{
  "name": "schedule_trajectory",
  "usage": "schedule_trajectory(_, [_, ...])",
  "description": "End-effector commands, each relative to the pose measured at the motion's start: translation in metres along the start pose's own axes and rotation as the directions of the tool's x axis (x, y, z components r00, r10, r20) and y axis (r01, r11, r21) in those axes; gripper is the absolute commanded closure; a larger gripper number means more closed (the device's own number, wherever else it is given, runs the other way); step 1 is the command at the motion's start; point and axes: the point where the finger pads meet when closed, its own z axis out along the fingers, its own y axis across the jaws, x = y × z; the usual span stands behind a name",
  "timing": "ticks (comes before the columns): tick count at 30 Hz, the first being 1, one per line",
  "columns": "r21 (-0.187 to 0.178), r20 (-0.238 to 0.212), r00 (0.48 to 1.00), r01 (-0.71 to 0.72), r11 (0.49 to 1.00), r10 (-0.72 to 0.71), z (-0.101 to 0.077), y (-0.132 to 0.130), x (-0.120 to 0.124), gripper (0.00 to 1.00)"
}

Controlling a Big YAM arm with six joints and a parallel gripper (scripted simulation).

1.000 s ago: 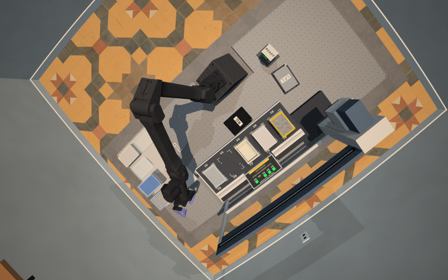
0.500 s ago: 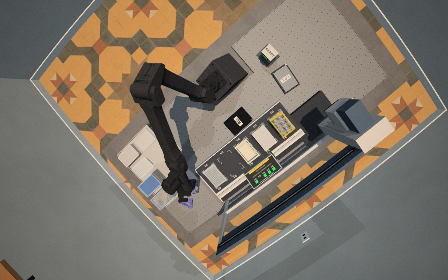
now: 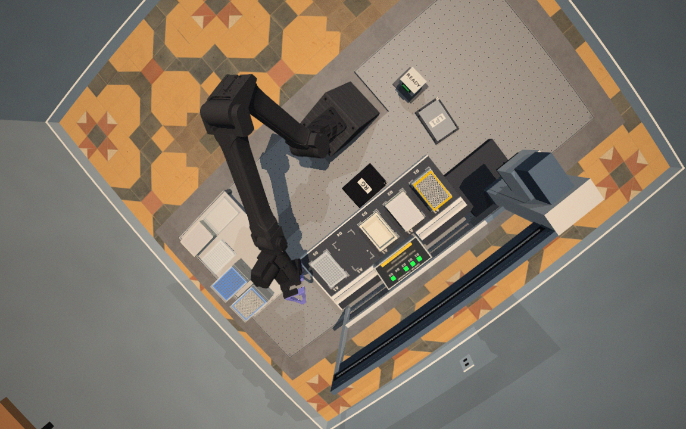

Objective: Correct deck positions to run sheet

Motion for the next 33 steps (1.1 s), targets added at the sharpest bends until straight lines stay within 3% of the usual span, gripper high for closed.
schedule_trajectory(1, [-0.010,-0.027,0.994,0.107,0.994,-0.107,-0.014,0.010,0.010,0.00])
schedule_trajectory(8, [0.031,-0.098,0.972,0.218,0.975,-0.215,-0.034,-0.001,0.036,0.00])
schedule_trajectory(10, [0.031,-0.098,0.972,0.218,0.975,-0.215,-0.034,-0.001,0.036,0.00])
schedule_trajectory(11, [-0.004,-0.066,0.968,0.242,0.970,-0.242,-0.040,0.028,0.021,0.00])
schedule_trajectory(13, [0.038,-0.124,0.957,0.267,0.963,-0.261,-0.043,-0.001,0.045,0.00])
schedule_trajectory(15, [0.052,-0.153,0.946,0.298,0.953,-0.287,-0.048,-0.008,0.055,0.00])
schedule_trajectory(19, [0.054,-0.181,0.920,0.361,0.931,-0.347,-0.061,-0.004,0.064,0.00])
schedule_trajectory(23, [0.076,-0.243,0.887,0.422,0.904,-0.393,-0.071,-0.020,0.086,0.00])
schedule_trajectory(27, [0.071,-0.251,0.871,0.451,0.890,-0.422,-0.078,-0.014,0.088,0.00])
schedule_trajectory(31, [0.086,-0.311,0.830,0.510,0.856,-0.464,-0.088,-0.029,0.108,0.00])
schedule_trajectory(33, [0.078,-0.315,0.813,0.537,0.840,-0.491,-0.095,-0.021,0.109,0.00])
